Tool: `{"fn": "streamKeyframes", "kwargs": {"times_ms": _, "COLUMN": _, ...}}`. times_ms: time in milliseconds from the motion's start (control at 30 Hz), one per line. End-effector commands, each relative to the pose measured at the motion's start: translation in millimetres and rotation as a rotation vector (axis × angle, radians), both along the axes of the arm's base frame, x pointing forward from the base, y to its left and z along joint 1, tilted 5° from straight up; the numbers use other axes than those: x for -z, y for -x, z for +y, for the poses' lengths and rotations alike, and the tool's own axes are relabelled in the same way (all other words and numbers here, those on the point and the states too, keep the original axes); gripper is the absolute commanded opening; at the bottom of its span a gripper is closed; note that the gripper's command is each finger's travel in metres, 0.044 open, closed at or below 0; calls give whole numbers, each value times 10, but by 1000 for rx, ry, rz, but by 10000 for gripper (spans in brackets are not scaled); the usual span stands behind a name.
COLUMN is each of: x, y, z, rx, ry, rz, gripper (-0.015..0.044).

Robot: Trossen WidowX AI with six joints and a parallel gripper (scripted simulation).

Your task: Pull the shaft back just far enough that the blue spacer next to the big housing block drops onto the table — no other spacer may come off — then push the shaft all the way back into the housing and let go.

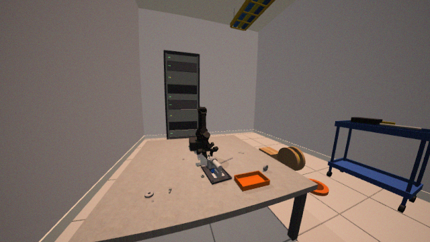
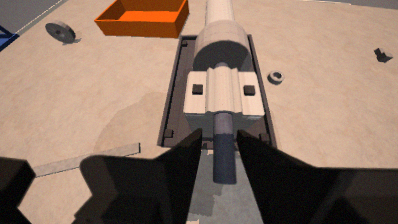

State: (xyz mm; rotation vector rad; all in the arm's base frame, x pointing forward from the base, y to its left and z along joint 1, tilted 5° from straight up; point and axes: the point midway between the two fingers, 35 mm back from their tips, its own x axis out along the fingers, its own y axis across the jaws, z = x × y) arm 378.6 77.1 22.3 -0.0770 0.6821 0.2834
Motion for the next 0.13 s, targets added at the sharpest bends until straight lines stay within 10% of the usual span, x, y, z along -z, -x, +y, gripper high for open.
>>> {"fn": "streamKeyframes", "kwargs": {"times_ms": 0, "x": 2, "y": 3, "z": -2, "rx": 0, "ry": 0, "rz": 0, "gripper": 263}}
{"fn": "streamKeyframes", "kwargs": {"times_ms": 100, "x": -9, "y": 12, "z": -5, "rx": 0, "ry": 0, "rz": 0, "gripper": 341}}
